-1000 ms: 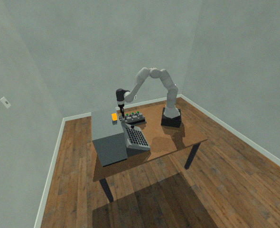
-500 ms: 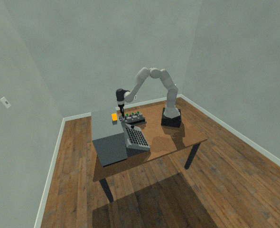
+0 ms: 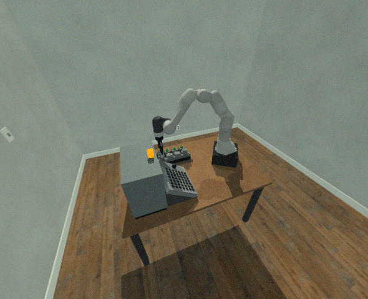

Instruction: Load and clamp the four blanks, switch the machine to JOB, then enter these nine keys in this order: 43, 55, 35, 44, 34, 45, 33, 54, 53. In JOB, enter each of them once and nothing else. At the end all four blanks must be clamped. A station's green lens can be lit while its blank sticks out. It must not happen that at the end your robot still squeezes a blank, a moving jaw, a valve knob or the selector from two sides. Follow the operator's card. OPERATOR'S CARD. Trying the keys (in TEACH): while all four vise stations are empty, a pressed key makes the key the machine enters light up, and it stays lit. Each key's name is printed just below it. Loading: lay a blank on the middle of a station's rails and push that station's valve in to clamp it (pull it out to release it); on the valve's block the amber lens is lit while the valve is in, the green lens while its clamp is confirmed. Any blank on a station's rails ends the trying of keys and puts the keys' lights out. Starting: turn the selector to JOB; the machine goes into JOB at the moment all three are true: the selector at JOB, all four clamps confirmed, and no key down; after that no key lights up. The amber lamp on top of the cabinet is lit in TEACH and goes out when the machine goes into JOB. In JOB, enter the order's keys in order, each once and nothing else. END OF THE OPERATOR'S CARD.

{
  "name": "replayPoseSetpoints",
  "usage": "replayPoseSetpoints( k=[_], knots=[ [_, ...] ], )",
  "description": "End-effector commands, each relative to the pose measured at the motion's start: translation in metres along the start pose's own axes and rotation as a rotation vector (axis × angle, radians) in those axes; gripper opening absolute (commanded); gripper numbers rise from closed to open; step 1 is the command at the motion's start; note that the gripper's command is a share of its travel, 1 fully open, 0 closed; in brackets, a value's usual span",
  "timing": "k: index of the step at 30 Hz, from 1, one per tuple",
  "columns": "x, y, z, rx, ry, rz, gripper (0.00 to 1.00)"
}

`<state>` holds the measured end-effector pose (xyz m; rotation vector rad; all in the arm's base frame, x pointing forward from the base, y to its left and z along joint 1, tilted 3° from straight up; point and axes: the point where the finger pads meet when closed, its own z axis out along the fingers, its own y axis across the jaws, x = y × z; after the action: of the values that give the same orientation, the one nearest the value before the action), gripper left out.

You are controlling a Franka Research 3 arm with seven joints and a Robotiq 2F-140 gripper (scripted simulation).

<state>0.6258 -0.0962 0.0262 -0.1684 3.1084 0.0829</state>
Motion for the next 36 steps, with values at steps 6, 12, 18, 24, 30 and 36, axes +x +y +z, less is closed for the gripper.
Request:
replayPoseSetpoints(
  k=[6,12,18,24,30,36],
  knots=[
    [-0.001,-0.001,-0.012,0.002,-0.003,0.006,0.4],
    [-0.001,-0.001,-0.027,0.002,-0.003,0.006,0.4],
    [-0.001,-0.001,-0.051,0.002,-0.003,0.006,0.4],
    [-0.001,0.0,-0.068,0.002,-0.003,0.006,0.4],
    [-0.001,0.0,-0.089,0.002,-0.003,0.006,0.4],
    [-0.001,0.0,-0.101,0.002,-0.003,0.006,0.4]
  ],
)
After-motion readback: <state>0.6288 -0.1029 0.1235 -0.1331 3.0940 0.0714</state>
